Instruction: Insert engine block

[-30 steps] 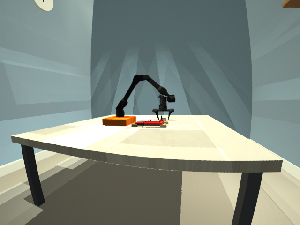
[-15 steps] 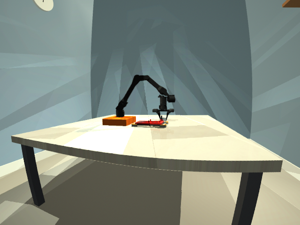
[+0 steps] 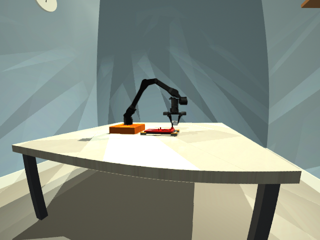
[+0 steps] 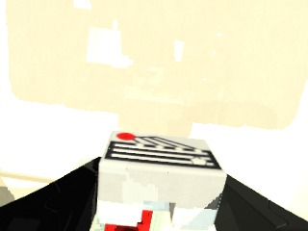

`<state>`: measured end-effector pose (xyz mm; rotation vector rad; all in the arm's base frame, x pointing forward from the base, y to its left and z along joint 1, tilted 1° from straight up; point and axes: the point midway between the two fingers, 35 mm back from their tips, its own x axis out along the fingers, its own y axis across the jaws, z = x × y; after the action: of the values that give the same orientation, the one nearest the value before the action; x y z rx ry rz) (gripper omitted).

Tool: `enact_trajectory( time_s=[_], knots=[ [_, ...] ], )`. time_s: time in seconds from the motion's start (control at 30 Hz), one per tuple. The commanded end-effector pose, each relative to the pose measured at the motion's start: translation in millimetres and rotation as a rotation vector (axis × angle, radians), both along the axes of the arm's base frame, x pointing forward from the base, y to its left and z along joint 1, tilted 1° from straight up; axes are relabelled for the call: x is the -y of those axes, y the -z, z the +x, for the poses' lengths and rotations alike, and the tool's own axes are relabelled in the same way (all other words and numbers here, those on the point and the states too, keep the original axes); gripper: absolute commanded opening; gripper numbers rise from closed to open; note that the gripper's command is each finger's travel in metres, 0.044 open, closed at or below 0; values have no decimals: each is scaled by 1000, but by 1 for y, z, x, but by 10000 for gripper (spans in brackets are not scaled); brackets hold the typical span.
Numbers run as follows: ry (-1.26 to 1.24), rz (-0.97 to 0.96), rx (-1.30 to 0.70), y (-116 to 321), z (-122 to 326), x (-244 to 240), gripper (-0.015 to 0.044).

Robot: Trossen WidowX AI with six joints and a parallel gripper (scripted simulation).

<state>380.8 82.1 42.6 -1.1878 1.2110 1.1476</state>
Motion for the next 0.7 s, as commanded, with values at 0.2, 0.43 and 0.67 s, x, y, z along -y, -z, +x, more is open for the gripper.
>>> enact_trajectory(
  time_s=[0.2,0.43,0.67],
  knots=[
    [-4,-2,8,-34,1,2,0],
    [-5,-3,9,-56,-1,3,0],
    [-3,-2,7,-77,-5,5,0]
  ],
)
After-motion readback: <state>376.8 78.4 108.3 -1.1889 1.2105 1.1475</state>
